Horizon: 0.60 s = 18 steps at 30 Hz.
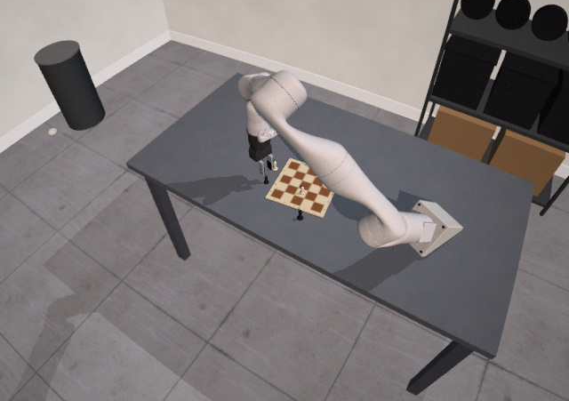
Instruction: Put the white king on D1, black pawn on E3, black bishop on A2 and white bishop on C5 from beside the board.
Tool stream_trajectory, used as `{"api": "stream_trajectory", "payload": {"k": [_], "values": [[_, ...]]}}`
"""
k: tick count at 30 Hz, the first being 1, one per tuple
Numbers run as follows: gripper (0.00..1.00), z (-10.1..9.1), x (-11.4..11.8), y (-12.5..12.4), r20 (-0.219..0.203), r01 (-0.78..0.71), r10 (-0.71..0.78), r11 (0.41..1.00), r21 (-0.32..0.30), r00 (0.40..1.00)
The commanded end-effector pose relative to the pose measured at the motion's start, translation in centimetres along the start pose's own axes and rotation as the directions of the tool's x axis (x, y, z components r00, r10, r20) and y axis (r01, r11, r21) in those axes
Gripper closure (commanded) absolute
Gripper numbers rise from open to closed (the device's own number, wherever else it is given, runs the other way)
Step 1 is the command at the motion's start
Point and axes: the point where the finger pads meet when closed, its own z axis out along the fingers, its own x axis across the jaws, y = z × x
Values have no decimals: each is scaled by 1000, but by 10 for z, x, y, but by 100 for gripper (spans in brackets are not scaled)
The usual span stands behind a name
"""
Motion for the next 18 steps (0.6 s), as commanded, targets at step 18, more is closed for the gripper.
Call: {"api": "stream_trajectory", "payload": {"k": [18], "values": [[32,21,2,1,-5,10,-10,1000,1,1000]]}}
